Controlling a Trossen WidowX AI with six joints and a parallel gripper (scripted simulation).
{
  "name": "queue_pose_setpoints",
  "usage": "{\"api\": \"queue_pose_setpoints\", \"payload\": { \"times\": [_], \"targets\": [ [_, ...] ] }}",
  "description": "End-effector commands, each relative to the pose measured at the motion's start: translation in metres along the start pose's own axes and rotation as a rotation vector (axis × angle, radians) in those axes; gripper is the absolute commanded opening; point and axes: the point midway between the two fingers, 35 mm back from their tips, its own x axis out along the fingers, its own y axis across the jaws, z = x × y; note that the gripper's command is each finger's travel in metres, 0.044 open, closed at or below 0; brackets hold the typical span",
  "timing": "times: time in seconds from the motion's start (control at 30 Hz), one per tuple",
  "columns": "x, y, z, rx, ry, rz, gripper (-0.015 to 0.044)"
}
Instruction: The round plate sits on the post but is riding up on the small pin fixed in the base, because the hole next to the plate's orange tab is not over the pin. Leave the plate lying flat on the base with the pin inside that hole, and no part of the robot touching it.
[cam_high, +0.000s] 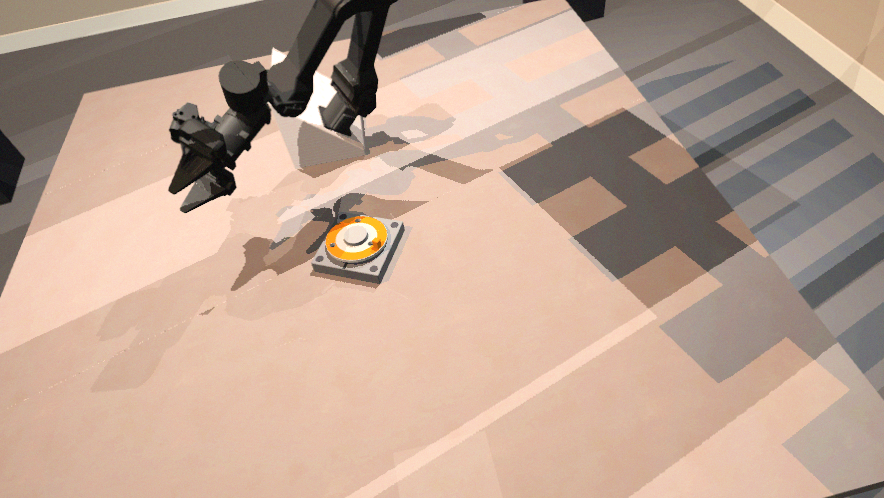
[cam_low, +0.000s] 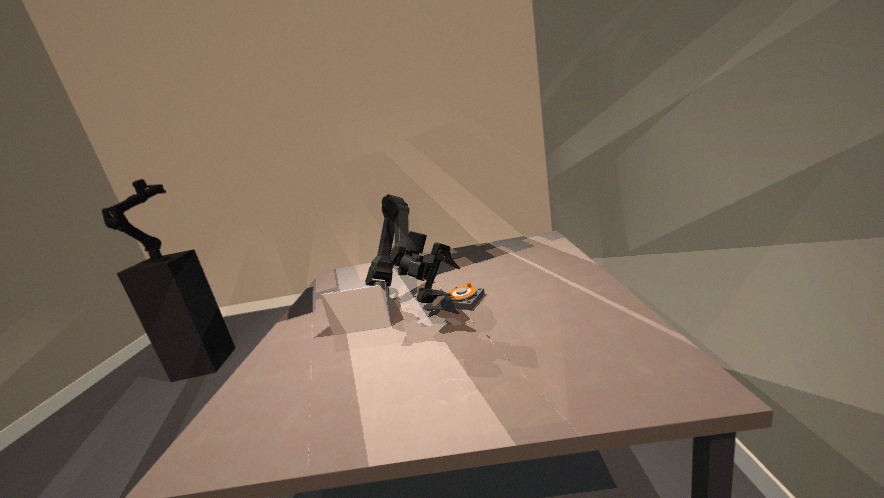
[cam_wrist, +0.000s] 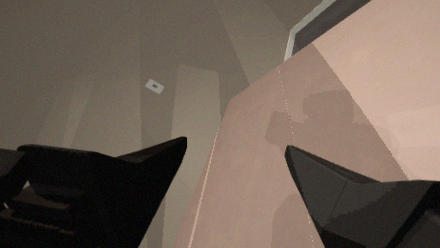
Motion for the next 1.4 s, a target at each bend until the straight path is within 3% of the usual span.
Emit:
{"api": "queue_pose_setpoints", "payload": {
  "times": [0.0,0.23,0.33,0.47,0.83,1.2,1.37],
  "targets": [
    [0.001,0.000,-0.001,-0.013,0.006,-0.008,0.0374],
    [0.026,-0.006,-0.066,-0.508,0.318,-0.254,0.0190],
    [0.025,-0.006,-0.082,-0.613,0.402,-0.292,0.0111],
    [0.010,-0.001,-0.128,-0.891,0.660,-0.358,0.0006],
    [-0.038,0.014,-0.190,-1.216,1.059,-0.356,0.0000],
    [-0.121,0.040,-0.249,-1.459,1.504,-0.229,0.0000],
    [-0.124,0.041,-0.250,-1.464,1.516,-0.224,0.0000]
  ]
}}
